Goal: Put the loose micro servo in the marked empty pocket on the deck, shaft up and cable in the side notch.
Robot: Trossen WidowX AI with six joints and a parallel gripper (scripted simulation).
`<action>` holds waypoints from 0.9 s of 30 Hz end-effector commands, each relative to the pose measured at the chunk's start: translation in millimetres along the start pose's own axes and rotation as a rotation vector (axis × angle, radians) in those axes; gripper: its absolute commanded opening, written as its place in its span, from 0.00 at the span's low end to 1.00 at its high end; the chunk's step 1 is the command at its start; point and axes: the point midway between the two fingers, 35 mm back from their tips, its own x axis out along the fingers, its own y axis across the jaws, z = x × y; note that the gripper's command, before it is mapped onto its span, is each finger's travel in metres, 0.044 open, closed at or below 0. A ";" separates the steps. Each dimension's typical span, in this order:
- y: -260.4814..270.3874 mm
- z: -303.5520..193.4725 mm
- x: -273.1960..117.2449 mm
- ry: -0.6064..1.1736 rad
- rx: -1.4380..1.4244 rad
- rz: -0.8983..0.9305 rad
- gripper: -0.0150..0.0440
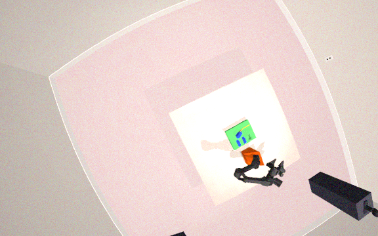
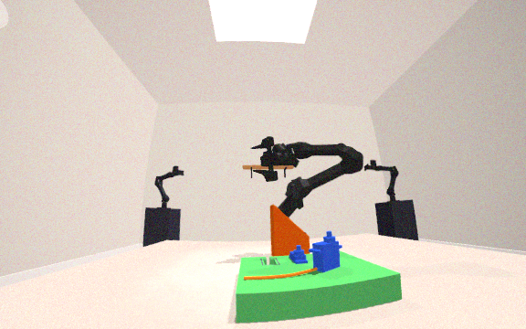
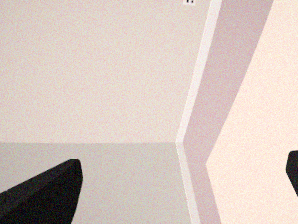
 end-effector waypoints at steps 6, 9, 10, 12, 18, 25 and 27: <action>3.3 -11.6 11.8 0.061 -0.179 -0.051 1.00; 5.4 -17.7 16.8 0.096 -0.272 -0.064 1.00; 6.0 -19.7 18.4 0.104 -0.294 -0.073 1.00; 5.4 -23.3 21.6 0.121 -0.323 -0.088 1.00; 7.7 -33.1 28.7 0.175 -0.450 -0.103 1.00; 9.5 -49.1 38.8 0.257 -0.602 -0.124 1.00; 9.5 -53.3 41.8 0.278 -0.651 -0.128 1.00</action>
